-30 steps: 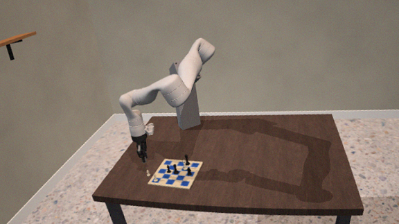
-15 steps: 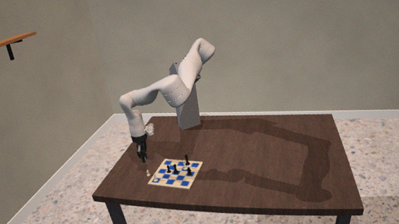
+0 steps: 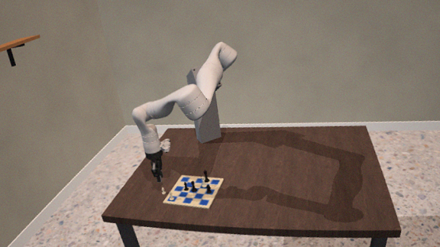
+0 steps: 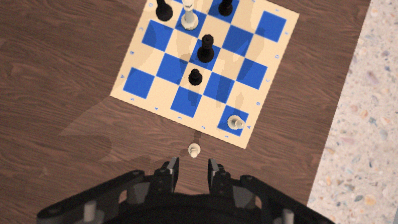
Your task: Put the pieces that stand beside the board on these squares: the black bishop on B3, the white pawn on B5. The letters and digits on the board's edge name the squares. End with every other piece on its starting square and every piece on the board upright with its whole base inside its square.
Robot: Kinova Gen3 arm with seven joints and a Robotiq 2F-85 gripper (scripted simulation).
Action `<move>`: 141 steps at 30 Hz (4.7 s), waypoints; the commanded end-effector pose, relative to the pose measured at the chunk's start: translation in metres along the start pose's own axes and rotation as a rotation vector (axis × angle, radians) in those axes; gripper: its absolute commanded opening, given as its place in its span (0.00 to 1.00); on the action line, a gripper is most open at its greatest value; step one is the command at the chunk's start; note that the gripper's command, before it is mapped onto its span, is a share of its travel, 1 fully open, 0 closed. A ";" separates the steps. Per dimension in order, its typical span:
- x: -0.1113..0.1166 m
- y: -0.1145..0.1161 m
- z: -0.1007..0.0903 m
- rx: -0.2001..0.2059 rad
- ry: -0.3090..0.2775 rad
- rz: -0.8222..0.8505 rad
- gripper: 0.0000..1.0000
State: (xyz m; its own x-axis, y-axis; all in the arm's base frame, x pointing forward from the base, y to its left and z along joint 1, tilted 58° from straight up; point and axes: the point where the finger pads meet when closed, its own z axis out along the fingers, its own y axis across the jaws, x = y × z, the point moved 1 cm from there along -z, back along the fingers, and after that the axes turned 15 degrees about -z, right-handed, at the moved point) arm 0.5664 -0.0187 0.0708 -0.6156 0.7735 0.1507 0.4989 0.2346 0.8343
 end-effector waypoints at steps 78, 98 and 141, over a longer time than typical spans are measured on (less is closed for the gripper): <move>0.000 -0.001 0.037 0.002 0.002 -0.001 0.34; 0.000 0.000 0.037 0.002 0.002 -0.001 0.34; 0.000 0.000 0.049 0.002 0.002 -0.001 0.34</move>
State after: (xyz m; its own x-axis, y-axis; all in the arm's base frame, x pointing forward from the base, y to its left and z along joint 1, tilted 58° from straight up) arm 0.5956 0.0083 0.0462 -0.6162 0.7730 0.1512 0.4993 0.2349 0.8340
